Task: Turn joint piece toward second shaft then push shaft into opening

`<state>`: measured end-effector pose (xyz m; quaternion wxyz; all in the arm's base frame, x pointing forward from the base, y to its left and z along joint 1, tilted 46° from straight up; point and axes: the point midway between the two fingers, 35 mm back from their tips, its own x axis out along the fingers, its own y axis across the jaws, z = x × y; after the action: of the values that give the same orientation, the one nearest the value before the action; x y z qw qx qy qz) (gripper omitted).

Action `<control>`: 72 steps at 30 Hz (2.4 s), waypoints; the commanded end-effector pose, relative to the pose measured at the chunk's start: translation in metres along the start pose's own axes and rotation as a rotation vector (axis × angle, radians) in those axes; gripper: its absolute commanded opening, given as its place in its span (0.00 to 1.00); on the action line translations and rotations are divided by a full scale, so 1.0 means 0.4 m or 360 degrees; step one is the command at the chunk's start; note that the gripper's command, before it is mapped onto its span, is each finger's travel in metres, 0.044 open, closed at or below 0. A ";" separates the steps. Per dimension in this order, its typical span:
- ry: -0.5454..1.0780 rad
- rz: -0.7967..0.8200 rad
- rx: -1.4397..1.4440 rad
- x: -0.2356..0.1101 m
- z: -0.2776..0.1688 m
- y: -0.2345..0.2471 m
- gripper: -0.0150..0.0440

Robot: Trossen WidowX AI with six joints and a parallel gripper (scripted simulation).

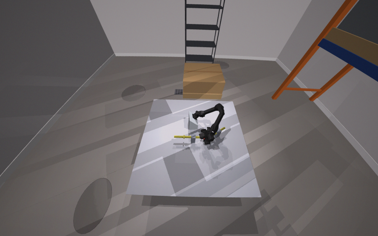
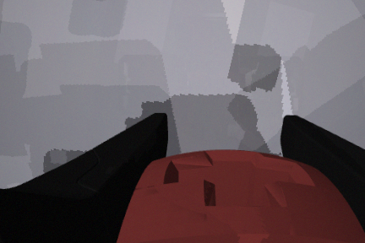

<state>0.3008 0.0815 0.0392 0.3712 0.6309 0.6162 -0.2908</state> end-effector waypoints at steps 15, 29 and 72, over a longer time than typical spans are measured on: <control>0.0000 0.0000 0.0000 0.000 0.000 0.000 1.00; 0.0114 -0.0002 0.0005 -0.044 0.005 -0.001 1.00; 0.0242 0.0120 -0.1579 -0.312 0.075 0.010 1.00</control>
<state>0.2998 -0.0046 0.1167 0.5670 0.4496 0.6882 0.0520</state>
